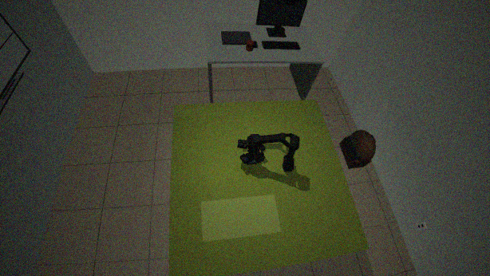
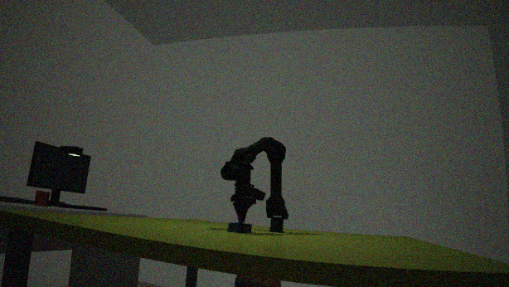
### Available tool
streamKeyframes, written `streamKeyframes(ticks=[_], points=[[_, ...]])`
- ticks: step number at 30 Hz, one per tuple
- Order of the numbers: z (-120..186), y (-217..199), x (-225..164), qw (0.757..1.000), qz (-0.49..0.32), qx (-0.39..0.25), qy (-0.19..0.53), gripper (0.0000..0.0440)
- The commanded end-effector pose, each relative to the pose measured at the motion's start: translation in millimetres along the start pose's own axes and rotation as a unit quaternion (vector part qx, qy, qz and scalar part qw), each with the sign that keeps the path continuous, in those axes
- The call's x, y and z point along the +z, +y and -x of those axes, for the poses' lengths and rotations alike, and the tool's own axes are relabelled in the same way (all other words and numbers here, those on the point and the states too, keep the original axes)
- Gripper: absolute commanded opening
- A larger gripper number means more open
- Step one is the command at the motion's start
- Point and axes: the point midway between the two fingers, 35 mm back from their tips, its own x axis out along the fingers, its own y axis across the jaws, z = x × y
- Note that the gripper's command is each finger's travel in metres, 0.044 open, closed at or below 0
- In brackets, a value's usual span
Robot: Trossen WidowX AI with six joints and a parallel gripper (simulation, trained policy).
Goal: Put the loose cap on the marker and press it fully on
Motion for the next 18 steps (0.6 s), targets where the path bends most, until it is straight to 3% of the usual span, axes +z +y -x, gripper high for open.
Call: streamKeyframes(ticks=[1, 18], points=[[-16.2, 9.1, 4.2, 1.000, 0.007, 0.021, -0.009, 0.0063], [-21.7, 10.5, 4.0, 1.000, 0.021, 0.018, -0.003, 0.0108]])
